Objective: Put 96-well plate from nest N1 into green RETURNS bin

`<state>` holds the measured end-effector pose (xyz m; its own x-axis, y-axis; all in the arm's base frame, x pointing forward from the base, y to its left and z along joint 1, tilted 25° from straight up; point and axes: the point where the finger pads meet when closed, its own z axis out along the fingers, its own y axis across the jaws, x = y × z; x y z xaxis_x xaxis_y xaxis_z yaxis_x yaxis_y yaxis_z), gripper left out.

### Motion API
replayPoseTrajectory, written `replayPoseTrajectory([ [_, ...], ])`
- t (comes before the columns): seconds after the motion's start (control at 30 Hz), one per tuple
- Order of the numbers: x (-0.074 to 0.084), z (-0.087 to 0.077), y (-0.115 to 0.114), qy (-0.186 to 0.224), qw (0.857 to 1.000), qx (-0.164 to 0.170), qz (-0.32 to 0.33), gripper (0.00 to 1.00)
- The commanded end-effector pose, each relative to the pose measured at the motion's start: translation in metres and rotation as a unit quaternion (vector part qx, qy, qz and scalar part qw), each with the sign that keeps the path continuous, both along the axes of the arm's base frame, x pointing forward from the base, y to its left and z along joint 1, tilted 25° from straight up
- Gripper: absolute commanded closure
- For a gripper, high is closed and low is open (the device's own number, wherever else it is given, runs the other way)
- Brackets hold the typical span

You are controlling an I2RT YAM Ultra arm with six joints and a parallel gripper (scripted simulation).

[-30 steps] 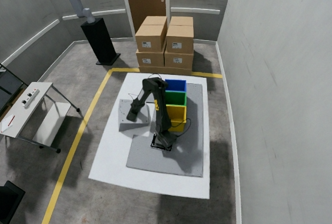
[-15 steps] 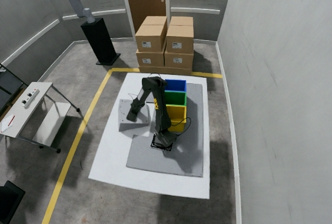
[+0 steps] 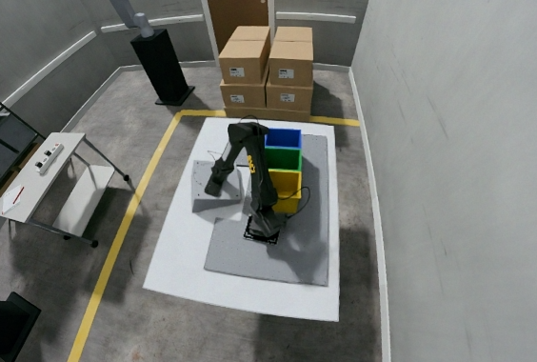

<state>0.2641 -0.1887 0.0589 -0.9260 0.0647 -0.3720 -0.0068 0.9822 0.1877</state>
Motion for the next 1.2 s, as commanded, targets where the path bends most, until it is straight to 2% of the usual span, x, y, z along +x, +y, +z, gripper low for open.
replayPoseTrajectory([
  [0.0, -0.002, 0.026, -0.011, -0.020, 1.000, -0.015, -0.004, 1.00],
  [1.17, -0.023, 0.072, -0.018, -0.019, 1.000, -0.016, -0.004, 1.00],
])
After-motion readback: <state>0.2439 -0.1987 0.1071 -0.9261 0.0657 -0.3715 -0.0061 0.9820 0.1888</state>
